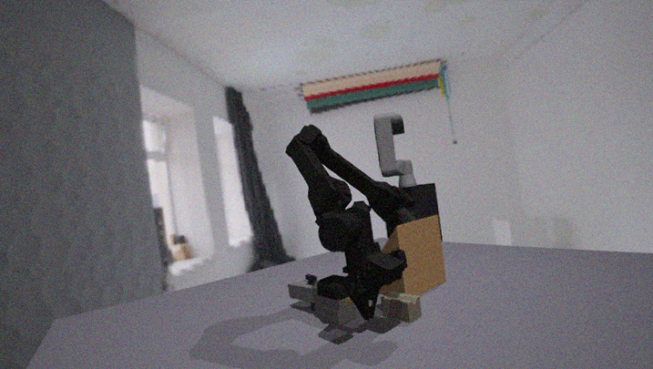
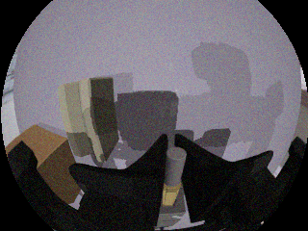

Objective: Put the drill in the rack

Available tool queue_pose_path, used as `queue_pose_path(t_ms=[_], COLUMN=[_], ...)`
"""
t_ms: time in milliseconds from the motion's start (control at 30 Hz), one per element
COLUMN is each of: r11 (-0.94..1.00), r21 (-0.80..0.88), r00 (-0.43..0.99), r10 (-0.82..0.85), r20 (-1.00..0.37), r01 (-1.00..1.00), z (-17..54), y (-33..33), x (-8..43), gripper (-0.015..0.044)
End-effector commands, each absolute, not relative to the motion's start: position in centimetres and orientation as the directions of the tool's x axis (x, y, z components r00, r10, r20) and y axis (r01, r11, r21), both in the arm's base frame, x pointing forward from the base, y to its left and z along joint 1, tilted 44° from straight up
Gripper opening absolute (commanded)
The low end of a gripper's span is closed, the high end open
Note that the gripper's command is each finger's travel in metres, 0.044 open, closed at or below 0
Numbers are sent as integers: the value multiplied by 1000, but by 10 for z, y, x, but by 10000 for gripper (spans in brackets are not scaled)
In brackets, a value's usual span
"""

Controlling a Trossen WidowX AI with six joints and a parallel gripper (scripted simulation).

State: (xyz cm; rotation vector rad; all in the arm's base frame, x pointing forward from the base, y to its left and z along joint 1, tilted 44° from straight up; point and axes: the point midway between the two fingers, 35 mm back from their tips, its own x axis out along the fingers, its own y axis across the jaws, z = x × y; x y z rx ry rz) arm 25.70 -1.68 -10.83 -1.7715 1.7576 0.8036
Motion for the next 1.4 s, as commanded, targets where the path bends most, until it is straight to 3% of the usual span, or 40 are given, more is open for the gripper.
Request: queue_pose_path(t_ms=[0,100,667,1367], r11=[-29,-29,-29,-29], r21=[40,40,41,41], r00=[-9,-9,-10,-9], r10=[-690,-689,-690,-691], r20=[-724,-724,-723,-723], r01=[-999,-999,-999,-999], z=[-112,-115,-111,-108], y=[-10,-6,-16,-25], x=[260,260,258,259], gripper=[0,0,440,440])
